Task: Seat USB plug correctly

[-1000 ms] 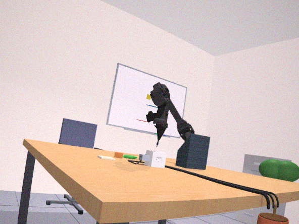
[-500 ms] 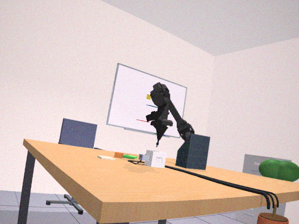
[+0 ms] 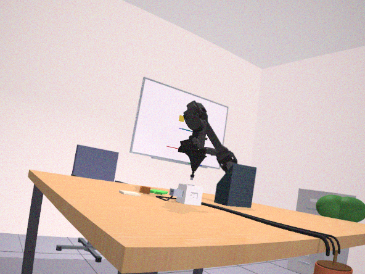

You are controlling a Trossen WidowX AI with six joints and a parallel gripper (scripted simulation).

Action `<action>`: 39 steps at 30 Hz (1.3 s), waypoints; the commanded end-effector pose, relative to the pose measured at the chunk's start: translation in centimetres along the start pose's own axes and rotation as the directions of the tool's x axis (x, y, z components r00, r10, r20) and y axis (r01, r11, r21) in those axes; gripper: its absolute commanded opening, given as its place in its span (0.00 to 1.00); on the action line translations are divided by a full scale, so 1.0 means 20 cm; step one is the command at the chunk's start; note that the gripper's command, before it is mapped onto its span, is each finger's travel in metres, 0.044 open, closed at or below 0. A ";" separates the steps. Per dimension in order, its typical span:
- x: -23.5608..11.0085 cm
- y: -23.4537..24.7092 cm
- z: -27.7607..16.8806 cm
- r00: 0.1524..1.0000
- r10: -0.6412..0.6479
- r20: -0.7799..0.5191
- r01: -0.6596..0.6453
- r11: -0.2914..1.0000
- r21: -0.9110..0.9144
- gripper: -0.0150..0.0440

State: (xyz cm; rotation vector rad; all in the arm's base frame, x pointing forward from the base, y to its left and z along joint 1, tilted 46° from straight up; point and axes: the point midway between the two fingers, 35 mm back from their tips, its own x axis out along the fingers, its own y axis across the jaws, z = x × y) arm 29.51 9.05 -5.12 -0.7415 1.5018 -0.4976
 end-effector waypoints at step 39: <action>0.00 0.00 0.00 1.000 0.000 0.000 0.000 0.446 -0.895 0.25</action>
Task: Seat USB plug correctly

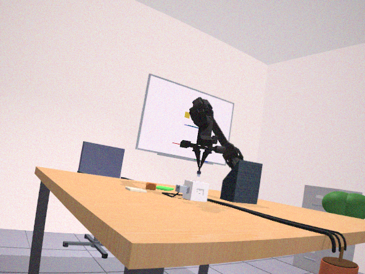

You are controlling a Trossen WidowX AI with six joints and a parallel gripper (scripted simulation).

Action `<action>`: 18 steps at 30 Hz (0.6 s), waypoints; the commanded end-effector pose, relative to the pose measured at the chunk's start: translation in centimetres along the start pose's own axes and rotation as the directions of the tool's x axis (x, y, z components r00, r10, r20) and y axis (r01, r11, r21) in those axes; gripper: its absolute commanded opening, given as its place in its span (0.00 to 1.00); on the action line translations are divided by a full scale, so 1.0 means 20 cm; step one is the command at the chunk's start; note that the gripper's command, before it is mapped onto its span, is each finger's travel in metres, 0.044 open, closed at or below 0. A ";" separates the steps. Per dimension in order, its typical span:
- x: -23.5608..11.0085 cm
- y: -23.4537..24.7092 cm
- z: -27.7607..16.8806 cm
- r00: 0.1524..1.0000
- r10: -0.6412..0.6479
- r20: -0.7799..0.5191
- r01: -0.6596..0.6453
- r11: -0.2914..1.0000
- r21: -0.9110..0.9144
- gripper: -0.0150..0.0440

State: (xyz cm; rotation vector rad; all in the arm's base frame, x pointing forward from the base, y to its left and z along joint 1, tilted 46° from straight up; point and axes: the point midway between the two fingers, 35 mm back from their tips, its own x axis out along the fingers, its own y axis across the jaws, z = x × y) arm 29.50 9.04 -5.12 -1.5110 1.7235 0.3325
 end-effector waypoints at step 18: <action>0.00 0.00 0.00 1.000 0.000 0.001 0.000 0.915 -0.403 0.25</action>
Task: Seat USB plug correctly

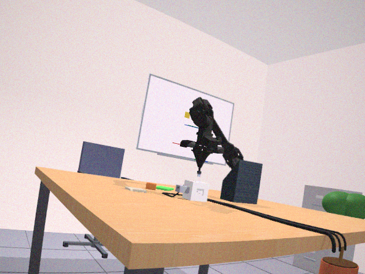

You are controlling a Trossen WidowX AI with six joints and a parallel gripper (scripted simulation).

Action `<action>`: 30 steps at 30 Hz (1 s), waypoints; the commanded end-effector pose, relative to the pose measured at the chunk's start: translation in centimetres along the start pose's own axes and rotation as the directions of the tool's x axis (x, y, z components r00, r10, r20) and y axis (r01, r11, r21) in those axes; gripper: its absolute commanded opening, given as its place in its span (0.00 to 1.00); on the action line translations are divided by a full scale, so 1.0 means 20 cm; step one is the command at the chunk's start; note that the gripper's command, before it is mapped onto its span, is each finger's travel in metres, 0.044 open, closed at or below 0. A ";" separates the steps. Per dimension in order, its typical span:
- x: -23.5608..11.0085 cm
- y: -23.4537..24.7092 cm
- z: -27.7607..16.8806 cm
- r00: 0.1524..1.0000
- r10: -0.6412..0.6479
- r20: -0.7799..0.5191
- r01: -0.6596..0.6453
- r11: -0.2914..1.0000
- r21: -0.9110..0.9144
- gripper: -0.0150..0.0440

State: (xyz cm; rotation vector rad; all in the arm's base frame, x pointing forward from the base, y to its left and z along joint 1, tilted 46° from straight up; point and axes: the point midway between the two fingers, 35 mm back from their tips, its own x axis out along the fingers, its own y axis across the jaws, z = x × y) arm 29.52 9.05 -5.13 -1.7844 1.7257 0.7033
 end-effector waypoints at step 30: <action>0.01 0.00 -0.01 1.000 0.000 -0.005 0.000 1.000 -0.007 0.25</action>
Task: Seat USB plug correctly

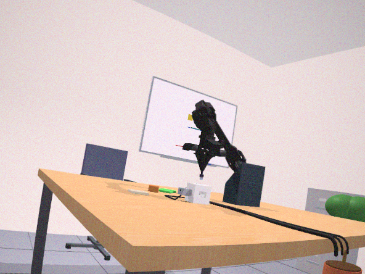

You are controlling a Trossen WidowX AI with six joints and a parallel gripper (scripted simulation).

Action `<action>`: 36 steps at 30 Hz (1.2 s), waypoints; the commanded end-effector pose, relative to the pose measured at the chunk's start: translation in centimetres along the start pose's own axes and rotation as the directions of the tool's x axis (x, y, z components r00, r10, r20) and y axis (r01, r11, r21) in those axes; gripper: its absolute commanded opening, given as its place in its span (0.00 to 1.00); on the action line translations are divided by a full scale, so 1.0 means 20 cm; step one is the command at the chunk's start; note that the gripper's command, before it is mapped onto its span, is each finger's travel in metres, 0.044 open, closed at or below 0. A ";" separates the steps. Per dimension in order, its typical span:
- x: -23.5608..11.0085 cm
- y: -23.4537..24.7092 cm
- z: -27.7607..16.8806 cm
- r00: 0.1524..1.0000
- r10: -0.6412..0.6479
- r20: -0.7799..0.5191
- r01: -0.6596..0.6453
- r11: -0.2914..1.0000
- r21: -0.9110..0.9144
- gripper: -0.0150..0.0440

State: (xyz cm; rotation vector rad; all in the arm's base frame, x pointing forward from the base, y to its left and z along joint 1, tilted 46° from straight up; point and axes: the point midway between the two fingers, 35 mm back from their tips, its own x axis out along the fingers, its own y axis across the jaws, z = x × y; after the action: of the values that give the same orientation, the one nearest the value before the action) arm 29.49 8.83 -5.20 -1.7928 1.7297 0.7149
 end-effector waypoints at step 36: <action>0.02 0.00 -0.01 1.000 -0.003 -0.011 0.004 1.000 0.019 0.25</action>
State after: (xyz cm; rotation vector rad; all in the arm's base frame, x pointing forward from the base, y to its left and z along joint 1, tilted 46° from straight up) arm 29.50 8.39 -5.37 -1.7895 1.7360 0.6947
